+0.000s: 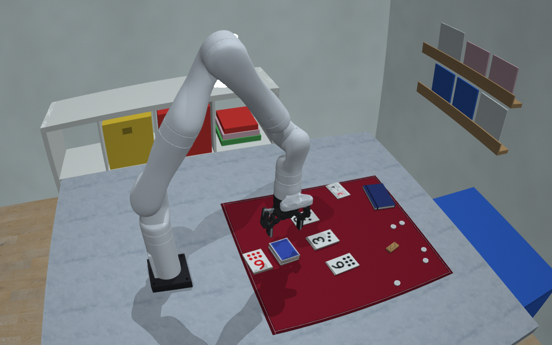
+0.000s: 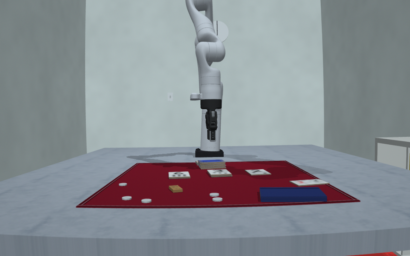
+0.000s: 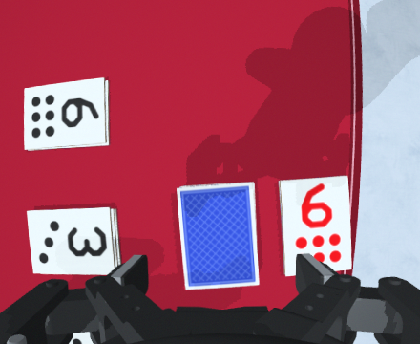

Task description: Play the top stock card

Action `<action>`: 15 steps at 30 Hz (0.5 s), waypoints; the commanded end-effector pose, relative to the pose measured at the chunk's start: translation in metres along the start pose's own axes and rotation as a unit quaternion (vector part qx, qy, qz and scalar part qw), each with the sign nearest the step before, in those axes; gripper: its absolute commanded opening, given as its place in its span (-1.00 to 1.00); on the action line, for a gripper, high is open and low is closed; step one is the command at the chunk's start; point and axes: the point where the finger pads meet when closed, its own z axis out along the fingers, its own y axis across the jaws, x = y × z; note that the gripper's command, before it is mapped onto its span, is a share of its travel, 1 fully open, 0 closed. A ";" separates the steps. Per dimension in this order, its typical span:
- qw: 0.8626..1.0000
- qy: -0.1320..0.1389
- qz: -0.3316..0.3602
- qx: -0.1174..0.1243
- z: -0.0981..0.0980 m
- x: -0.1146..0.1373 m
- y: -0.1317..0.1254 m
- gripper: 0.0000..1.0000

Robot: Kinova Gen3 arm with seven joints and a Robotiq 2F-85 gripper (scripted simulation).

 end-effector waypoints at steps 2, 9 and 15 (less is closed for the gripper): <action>1.000 0.000 -0.012 0.003 -0.001 0.001 -0.001 1.00; 1.000 0.000 -0.029 0.004 -0.002 0.001 -0.002 1.00; 0.999 0.000 -0.031 0.005 -0.002 0.001 -0.002 1.00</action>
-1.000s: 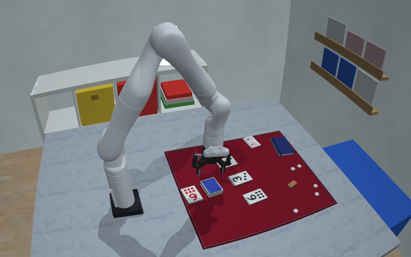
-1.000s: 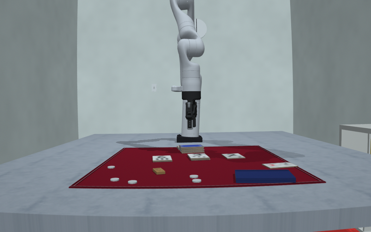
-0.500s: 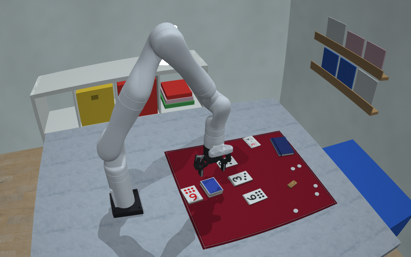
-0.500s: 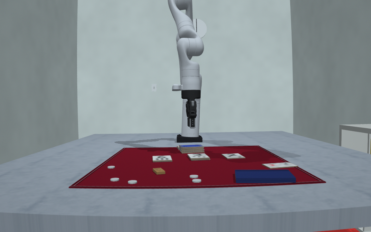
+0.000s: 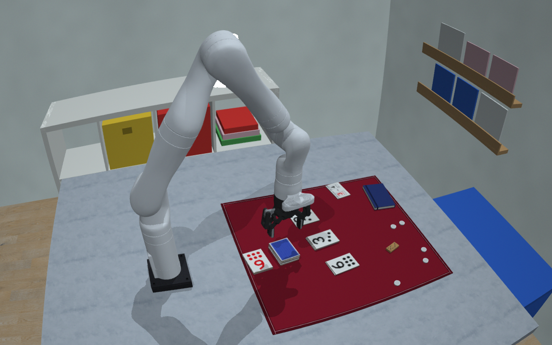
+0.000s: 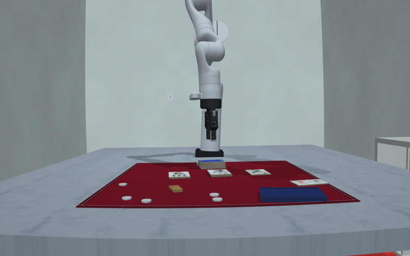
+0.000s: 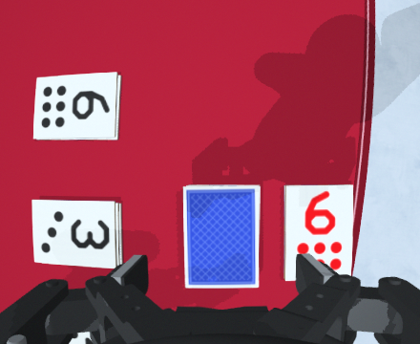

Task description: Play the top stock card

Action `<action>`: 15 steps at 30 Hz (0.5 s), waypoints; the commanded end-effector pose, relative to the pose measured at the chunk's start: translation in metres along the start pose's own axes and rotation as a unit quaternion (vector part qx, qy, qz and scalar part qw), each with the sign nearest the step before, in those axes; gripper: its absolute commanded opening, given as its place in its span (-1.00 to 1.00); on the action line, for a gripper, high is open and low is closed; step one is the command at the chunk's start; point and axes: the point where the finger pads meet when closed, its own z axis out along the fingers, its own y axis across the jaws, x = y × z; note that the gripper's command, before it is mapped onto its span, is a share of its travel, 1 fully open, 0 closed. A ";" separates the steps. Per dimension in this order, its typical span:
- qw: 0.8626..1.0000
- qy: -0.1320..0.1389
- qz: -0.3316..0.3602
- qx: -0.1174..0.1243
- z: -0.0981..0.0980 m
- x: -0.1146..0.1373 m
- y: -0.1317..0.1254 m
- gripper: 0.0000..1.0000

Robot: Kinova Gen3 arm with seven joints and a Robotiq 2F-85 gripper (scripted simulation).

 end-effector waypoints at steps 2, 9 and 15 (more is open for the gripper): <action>1.000 0.000 0.000 0.001 -0.001 0.000 0.000 1.00; 1.000 0.000 0.000 0.001 0.001 0.000 0.000 0.69; 1.000 0.000 -0.001 0.000 0.006 0.000 0.000 0.69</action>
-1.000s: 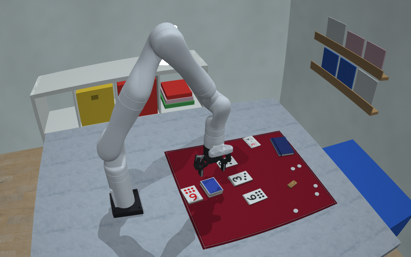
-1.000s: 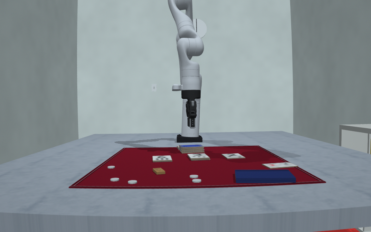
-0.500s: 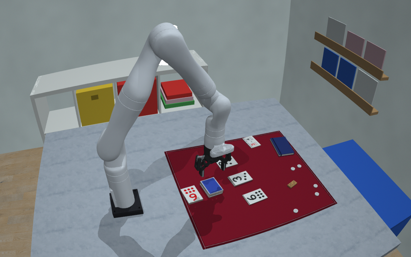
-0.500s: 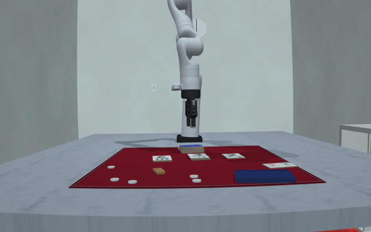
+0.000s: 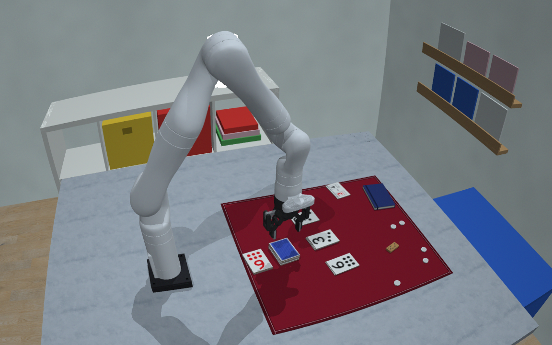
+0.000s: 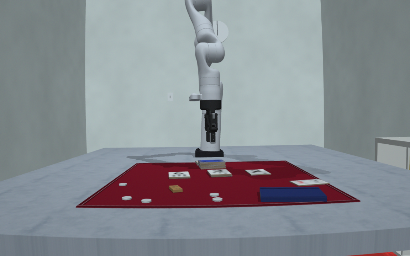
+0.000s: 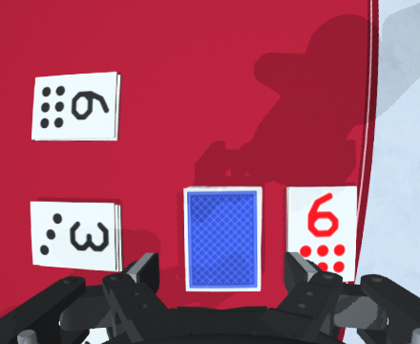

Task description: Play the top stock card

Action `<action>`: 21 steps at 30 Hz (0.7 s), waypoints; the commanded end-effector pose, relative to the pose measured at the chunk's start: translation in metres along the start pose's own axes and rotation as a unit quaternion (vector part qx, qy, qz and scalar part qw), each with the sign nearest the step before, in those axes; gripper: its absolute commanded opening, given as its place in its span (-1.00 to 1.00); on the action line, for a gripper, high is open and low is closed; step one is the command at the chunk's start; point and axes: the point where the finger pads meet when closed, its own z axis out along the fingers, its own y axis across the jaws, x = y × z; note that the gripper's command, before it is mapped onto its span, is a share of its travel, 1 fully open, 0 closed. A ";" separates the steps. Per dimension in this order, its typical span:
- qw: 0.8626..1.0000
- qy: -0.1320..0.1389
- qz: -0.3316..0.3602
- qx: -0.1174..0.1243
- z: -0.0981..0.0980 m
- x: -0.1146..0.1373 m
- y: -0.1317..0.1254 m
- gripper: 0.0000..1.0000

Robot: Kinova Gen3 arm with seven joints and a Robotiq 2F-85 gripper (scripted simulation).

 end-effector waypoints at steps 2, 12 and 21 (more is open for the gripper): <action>1.000 -0.001 -0.001 -0.001 0.003 -0.001 0.001 0.69; 1.000 -0.001 -0.001 -0.001 0.022 0.000 0.001 0.69; 1.000 -0.001 -0.001 -0.001 0.036 0.000 0.001 0.69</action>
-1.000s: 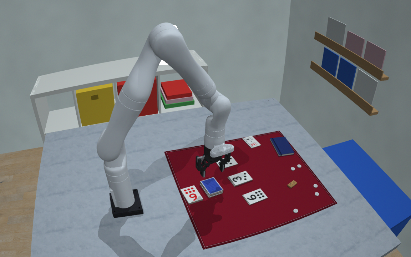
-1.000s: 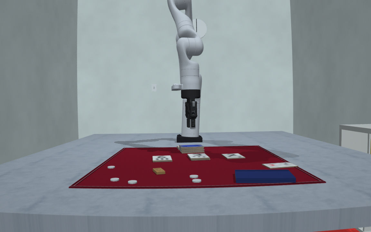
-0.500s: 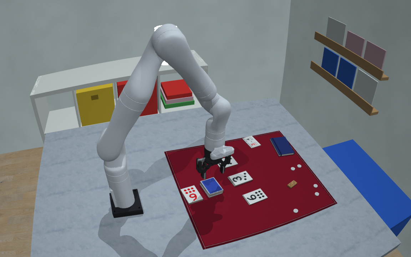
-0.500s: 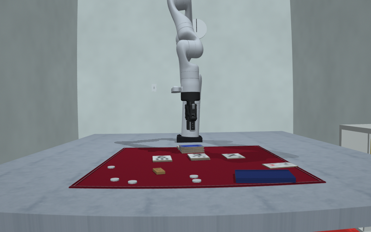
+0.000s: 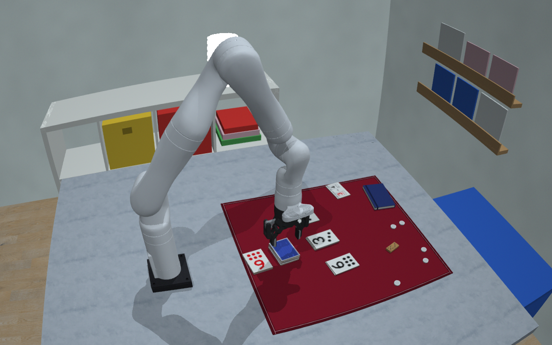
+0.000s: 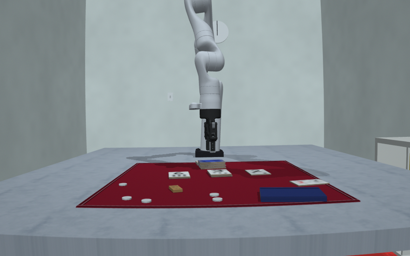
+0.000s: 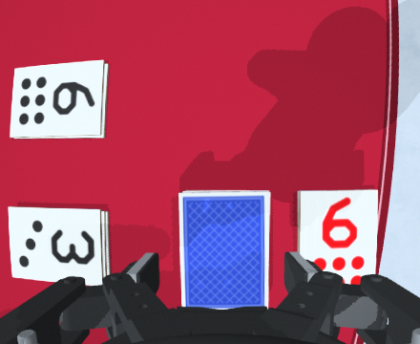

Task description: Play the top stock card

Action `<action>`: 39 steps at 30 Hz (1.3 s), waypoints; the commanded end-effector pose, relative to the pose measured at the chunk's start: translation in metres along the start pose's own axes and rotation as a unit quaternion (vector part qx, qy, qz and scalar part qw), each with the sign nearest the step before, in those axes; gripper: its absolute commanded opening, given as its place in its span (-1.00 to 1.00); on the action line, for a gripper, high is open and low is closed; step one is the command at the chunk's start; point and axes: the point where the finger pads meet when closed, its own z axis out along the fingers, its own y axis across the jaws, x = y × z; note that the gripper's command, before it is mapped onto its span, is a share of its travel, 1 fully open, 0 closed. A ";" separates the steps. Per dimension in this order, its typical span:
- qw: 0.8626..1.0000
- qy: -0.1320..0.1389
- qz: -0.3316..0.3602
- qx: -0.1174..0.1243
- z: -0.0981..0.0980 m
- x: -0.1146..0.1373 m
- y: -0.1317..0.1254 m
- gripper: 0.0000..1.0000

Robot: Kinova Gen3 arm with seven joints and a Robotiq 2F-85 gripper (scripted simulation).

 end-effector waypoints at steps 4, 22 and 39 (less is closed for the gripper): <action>1.000 -0.001 -0.001 -0.003 0.011 -0.001 0.002 0.69; 1.000 -0.001 -0.001 -0.004 0.018 -0.001 0.002 0.69; 1.000 -0.001 -0.001 -0.004 0.018 -0.001 0.002 0.42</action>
